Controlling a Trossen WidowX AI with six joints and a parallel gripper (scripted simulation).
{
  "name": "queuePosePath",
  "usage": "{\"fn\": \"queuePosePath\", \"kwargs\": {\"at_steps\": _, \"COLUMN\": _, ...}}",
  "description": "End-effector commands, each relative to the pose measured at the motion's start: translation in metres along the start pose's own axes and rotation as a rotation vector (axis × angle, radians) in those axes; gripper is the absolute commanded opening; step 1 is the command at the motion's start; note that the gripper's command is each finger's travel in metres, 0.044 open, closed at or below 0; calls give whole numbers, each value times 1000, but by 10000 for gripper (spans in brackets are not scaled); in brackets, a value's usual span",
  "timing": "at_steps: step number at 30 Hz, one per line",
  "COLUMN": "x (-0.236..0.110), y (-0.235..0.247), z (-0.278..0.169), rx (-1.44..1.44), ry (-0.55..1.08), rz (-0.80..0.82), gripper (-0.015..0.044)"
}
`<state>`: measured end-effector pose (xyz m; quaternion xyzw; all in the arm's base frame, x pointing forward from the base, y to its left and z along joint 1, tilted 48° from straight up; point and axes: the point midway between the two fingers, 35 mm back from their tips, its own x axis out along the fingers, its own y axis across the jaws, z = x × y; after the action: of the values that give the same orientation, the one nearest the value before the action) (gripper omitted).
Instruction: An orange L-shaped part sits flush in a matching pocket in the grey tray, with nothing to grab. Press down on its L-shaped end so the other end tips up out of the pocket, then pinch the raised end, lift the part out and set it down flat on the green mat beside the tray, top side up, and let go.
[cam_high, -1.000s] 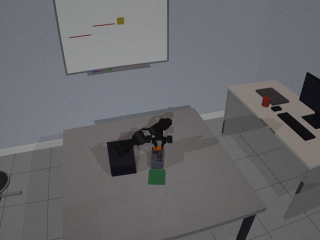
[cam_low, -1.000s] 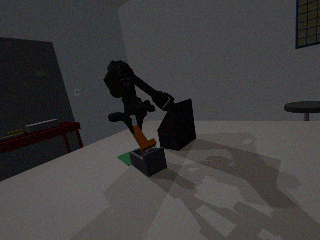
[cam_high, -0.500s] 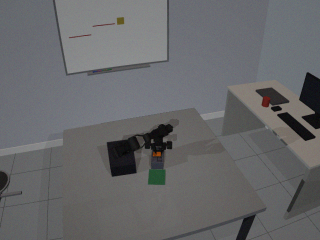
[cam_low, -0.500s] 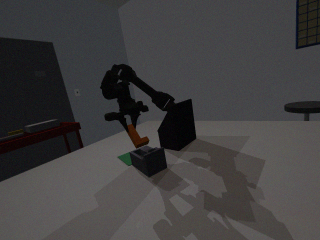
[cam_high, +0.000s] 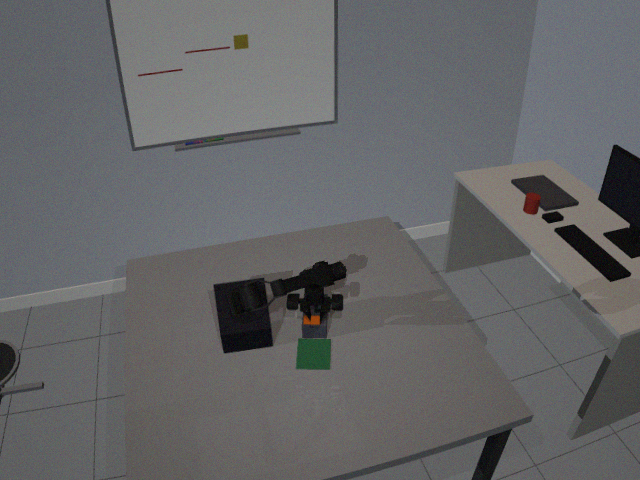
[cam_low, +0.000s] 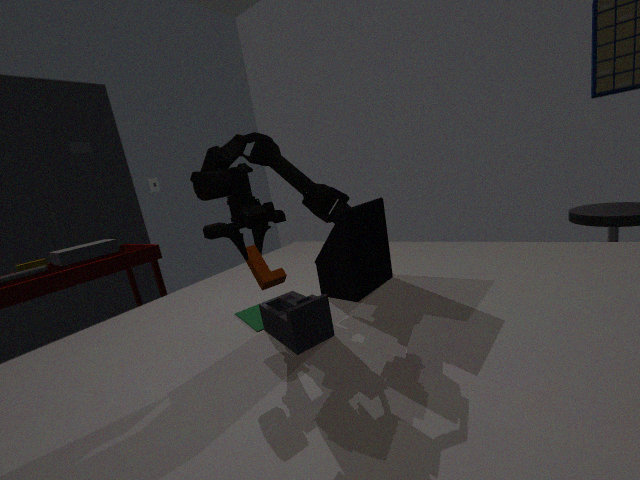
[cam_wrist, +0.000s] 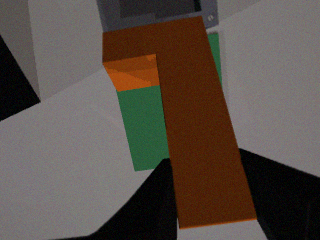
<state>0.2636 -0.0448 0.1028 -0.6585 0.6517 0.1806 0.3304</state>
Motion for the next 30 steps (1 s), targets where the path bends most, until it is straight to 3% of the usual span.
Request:
{"fn": "queuePosePath", "kwargs": {"at_steps": 1, "x": 0, "y": 4, "z": -15, "rx": -7, "ry": 5, "rz": 1, "gripper": 0}}
{"fn": "queuePosePath", "kwargs": {"at_steps": 7, "x": 0, "y": 8, "z": -34, "rx": -7, "ry": 6, "rz": 1, "gripper": 0}}
{"fn": "queuePosePath", "kwargs": {"at_steps": 30, "x": 31, "y": 8, "z": -34, "rx": -6, "ry": 6, "rz": 0, "gripper": 0}}
